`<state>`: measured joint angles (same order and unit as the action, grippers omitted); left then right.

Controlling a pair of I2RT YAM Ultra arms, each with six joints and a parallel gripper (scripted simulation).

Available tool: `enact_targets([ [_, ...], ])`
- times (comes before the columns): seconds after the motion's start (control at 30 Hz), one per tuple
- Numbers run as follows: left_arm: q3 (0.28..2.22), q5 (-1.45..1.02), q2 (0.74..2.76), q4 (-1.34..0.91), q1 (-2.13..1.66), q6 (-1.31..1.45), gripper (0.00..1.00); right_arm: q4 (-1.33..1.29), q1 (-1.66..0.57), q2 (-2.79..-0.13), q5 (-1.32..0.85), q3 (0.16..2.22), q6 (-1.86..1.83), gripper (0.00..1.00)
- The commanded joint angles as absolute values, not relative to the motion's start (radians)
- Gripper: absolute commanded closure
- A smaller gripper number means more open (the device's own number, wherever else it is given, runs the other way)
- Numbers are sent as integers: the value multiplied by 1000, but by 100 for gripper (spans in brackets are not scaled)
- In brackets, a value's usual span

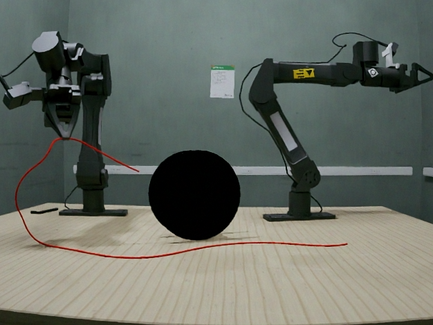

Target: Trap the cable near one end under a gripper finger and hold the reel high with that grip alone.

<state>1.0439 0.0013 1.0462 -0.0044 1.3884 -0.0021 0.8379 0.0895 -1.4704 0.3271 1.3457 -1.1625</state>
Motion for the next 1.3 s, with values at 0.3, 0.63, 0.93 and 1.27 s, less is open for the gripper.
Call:
enact_targets([
  [0.3,1033,-5,1062,-3,1386,7,0,821,96,-1469,335,1358,-1143,100],
  [0.63,1033,-5,1062,-3,1386,7,5,824,98,-1448,335,1337,-1143,100],
  [0.93,1033,-5,1062,-3,1386,7,17,824,98,-1448,335,1337,-1143,100],
  [1.27,1033,-3,1062,-4,1379,8,25,824,98,-1448,335,1337,-1143,100],
])
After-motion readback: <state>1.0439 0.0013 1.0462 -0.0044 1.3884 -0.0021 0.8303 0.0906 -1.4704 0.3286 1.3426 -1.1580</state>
